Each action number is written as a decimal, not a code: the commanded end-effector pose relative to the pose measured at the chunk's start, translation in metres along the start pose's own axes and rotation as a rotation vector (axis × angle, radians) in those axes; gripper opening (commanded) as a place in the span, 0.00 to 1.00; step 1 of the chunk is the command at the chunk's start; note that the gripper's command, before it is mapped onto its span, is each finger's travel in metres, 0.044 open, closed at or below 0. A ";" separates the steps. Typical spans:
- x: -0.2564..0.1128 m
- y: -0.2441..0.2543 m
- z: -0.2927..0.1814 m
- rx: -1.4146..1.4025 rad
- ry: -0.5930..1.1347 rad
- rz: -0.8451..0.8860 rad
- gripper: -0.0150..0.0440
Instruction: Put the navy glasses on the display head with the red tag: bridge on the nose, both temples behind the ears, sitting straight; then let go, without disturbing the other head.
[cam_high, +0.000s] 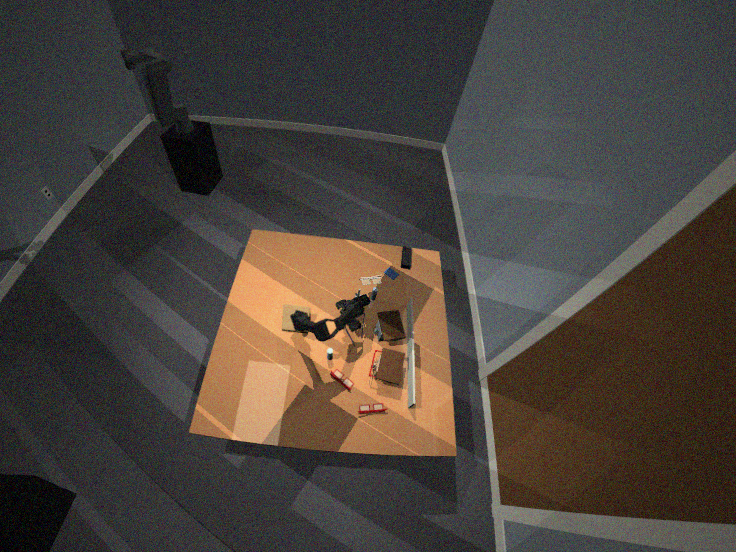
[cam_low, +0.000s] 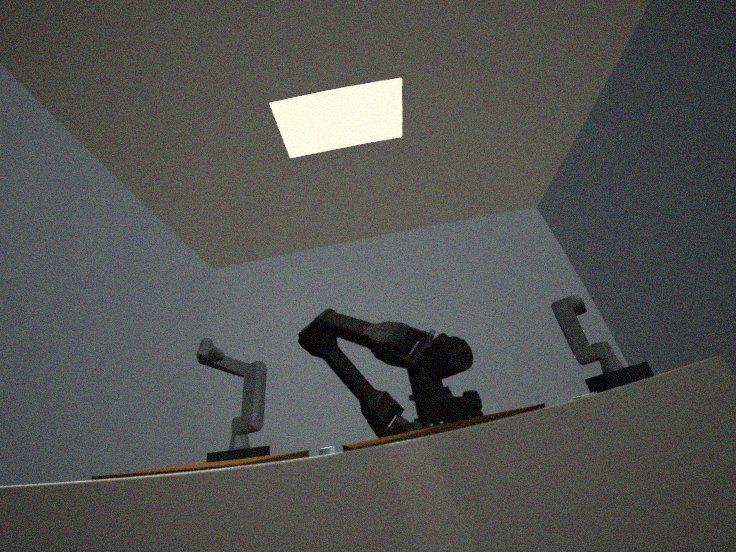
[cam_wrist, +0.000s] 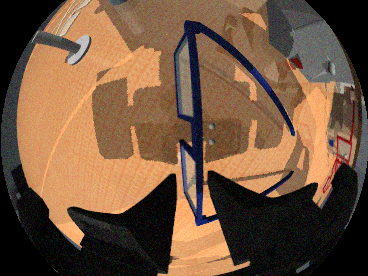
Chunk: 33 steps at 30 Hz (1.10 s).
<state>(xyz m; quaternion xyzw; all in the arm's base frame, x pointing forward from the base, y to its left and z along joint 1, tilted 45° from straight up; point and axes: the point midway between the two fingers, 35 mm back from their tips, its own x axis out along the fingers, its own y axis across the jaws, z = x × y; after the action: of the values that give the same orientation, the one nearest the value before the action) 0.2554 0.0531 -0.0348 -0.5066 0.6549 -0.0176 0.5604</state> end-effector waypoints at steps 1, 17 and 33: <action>0.001 -0.002 -0.001 -0.006 0.002 -0.004 0.46; 0.001 -0.002 -0.001 -0.002 0.002 0.000 0.28; -0.038 -0.001 0.004 -0.005 -0.003 0.004 0.25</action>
<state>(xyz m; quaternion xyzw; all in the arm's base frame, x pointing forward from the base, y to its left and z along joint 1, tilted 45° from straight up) 0.2530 0.0678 -0.0192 -0.5101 0.6578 -0.0153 0.5540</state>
